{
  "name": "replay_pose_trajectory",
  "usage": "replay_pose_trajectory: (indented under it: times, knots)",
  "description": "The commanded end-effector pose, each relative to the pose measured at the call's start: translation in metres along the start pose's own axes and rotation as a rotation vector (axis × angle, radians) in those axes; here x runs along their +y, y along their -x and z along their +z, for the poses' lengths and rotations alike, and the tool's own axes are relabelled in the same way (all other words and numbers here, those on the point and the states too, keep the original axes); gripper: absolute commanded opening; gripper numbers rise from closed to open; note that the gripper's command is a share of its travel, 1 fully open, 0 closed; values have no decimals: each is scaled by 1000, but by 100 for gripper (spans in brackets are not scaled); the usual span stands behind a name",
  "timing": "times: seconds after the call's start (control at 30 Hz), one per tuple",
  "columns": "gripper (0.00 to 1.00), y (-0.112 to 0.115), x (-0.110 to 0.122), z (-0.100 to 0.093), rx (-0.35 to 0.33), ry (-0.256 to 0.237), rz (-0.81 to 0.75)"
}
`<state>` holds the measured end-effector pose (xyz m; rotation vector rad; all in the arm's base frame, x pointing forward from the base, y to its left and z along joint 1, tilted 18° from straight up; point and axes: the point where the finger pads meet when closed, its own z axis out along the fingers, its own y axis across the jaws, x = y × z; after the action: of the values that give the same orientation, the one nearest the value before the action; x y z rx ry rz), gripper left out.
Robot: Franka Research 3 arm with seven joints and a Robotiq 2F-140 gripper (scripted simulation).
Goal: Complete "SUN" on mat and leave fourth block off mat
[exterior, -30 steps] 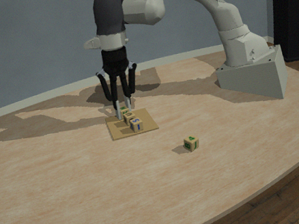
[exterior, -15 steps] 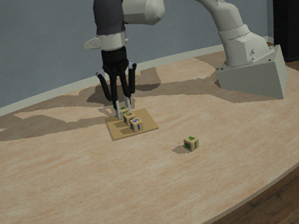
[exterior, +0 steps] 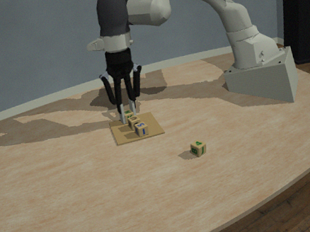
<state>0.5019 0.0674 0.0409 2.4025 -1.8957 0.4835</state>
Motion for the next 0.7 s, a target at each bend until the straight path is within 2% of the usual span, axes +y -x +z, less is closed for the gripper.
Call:
replay_pose_trajectory:
  times: [0.0,0.33,0.47,0.67]
  knots:
    - [18,0,-1,0,0,-3,5]
    - [23,0,-1,0,0,-3,5]
    - [28,0,-1,0,0,-3,5]
    - [28,0,-1,0,0,-3,5]
